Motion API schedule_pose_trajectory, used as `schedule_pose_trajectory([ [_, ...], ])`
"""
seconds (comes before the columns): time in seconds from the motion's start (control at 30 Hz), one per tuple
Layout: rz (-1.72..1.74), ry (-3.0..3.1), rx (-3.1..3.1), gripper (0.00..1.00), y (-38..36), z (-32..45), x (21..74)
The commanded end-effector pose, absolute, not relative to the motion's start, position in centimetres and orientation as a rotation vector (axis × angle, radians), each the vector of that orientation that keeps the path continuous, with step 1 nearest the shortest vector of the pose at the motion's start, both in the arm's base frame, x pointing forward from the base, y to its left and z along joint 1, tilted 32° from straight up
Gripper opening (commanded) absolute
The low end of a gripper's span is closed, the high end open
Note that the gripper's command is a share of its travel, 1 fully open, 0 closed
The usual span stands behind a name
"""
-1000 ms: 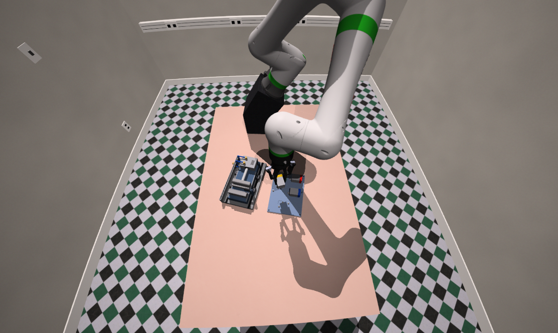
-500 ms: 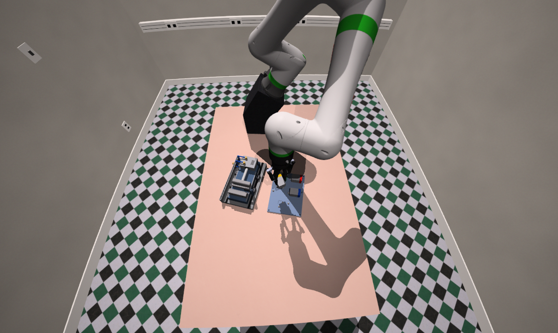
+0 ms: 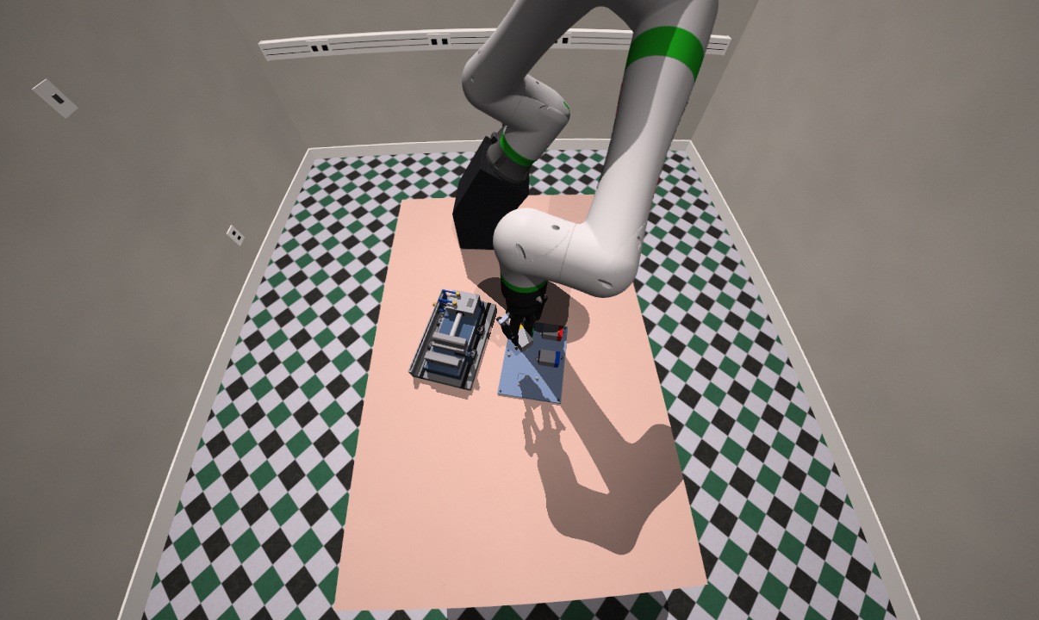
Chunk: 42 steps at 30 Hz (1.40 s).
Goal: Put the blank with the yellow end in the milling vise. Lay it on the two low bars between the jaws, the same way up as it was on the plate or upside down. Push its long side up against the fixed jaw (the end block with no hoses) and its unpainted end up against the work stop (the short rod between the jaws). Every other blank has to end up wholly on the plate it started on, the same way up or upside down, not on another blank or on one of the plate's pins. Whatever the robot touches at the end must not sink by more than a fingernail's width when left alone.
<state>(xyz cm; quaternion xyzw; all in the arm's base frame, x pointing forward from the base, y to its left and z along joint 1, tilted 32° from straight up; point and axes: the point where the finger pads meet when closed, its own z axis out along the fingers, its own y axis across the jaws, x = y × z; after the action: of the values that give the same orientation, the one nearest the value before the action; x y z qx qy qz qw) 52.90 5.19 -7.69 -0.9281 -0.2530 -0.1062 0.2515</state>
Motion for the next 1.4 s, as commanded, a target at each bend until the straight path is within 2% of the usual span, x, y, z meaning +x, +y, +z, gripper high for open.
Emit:
schedule_pose_trajectory([
  [0.0, -0.311, -0.758, -2.509, 0.1, 5.12, -7.62, 52.96],
  [1.37, -0.482, -1.395, -2.279, 0.1, 5.12, -7.62, 52.96],
])
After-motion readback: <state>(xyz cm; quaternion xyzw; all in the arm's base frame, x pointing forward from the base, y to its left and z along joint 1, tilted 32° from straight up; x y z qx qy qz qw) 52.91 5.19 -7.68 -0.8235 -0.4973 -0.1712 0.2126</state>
